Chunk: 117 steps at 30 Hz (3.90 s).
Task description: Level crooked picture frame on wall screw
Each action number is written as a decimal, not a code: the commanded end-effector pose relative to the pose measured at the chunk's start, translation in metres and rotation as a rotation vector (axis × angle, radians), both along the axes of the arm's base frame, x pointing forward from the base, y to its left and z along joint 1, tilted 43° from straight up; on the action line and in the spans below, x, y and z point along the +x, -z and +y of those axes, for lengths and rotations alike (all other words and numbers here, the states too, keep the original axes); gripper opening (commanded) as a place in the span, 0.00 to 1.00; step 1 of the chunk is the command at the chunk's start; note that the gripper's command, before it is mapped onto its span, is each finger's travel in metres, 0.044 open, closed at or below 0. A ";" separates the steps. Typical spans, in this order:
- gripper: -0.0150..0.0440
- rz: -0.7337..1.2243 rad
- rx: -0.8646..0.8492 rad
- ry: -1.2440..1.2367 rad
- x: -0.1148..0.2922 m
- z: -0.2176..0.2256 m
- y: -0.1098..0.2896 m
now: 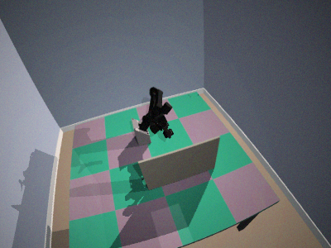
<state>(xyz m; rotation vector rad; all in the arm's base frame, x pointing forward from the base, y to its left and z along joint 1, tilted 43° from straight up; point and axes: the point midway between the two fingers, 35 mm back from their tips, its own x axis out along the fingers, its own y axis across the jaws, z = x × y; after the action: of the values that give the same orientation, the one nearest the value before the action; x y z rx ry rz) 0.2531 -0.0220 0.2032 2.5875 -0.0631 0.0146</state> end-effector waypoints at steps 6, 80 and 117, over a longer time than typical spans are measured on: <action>0.69 -0.003 0.003 -0.003 0.000 0.000 -0.001; 0.69 -0.009 0.006 -0.003 0.097 0.042 0.037; 0.69 -0.011 0.006 -0.003 0.127 0.040 0.036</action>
<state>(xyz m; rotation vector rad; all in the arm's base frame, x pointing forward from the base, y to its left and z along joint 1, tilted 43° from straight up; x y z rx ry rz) 0.3798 0.0179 0.1668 2.5897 -0.0659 0.0252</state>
